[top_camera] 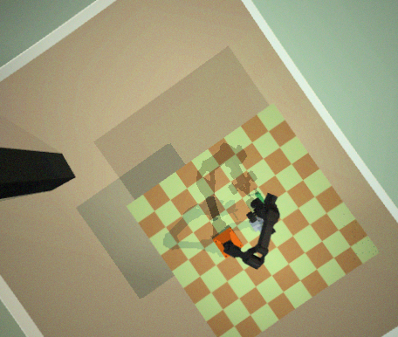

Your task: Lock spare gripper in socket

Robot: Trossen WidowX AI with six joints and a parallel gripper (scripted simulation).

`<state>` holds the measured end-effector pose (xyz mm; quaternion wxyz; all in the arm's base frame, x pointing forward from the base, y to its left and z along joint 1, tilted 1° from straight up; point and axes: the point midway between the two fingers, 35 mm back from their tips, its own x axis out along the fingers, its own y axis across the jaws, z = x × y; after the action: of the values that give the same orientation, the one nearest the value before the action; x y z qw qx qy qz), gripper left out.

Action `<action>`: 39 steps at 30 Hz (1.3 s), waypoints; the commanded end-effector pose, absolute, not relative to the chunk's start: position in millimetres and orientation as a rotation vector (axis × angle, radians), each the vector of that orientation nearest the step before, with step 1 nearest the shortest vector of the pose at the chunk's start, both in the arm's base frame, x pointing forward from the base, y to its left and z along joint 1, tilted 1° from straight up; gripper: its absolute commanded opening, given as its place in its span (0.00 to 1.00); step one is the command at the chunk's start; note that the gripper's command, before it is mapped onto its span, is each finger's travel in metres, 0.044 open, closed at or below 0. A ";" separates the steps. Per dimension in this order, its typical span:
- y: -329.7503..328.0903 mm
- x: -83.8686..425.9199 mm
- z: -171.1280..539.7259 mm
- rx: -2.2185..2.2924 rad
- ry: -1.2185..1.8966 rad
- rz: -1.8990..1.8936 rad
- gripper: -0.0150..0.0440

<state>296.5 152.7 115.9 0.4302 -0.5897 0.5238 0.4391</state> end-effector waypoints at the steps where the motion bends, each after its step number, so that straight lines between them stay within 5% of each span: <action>1: 151.1 284.1 115.6 -1.465 1.310 1.098 0.25; 39: 140.7 275.2 65.0 -1.467 1.297 1.091 0.25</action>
<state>276.0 143.6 66.5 0.4364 -0.5882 0.5216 0.4377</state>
